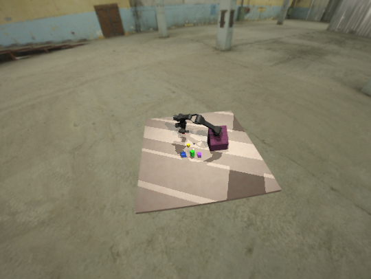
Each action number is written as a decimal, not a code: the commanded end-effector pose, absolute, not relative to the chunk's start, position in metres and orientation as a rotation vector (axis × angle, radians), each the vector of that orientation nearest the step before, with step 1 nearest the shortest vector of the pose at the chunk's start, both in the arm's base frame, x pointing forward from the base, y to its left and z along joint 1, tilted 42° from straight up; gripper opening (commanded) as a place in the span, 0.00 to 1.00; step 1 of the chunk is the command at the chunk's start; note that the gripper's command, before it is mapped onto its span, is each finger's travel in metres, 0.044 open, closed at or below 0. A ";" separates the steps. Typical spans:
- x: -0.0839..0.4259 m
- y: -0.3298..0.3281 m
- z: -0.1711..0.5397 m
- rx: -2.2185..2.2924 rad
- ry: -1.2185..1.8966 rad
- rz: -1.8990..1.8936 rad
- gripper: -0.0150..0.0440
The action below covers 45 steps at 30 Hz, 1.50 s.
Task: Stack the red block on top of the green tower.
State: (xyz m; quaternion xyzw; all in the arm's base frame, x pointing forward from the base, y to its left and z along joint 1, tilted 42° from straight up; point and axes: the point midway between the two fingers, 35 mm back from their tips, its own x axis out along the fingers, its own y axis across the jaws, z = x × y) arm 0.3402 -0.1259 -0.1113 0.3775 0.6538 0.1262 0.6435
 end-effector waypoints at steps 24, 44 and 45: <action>0.354 -0.060 -0.030 0.818 1.491 0.279 0.25; 0.333 0.026 0.039 0.835 1.487 0.281 0.25; 0.331 0.030 0.042 0.837 1.487 0.283 0.25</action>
